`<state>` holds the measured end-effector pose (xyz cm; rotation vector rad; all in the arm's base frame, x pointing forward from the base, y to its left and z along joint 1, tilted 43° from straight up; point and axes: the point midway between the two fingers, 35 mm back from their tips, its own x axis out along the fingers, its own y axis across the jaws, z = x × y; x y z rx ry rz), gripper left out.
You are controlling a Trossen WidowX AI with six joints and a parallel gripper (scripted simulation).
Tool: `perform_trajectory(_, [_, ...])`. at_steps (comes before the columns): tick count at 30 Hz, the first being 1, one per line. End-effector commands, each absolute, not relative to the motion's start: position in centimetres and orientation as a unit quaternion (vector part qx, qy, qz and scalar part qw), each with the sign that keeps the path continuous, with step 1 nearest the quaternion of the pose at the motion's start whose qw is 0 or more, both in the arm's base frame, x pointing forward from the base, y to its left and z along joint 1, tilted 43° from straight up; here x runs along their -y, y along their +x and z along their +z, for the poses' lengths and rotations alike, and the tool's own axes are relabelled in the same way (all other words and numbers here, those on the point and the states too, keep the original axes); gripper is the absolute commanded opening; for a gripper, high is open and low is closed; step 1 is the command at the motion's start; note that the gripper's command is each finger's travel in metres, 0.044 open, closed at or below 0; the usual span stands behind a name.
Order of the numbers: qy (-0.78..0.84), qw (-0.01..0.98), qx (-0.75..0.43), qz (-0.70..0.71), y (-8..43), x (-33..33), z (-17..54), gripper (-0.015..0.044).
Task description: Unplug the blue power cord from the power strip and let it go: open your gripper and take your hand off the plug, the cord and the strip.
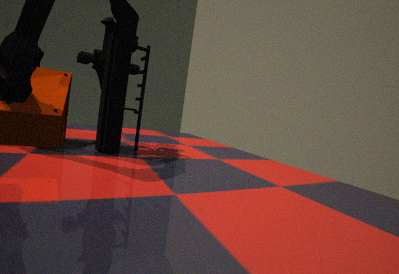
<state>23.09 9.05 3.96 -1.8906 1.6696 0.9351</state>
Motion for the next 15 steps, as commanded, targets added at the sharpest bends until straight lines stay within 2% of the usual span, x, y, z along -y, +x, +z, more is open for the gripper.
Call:
perform_trajectory(1, [-0.684,0.228,-0.604,0.340,23.0,-9.7,3.5,0.0000])
perform_trajectory(15, [-0.684,0.228,-0.603,0.341,22.7,-11.5,2.1,0.0000])
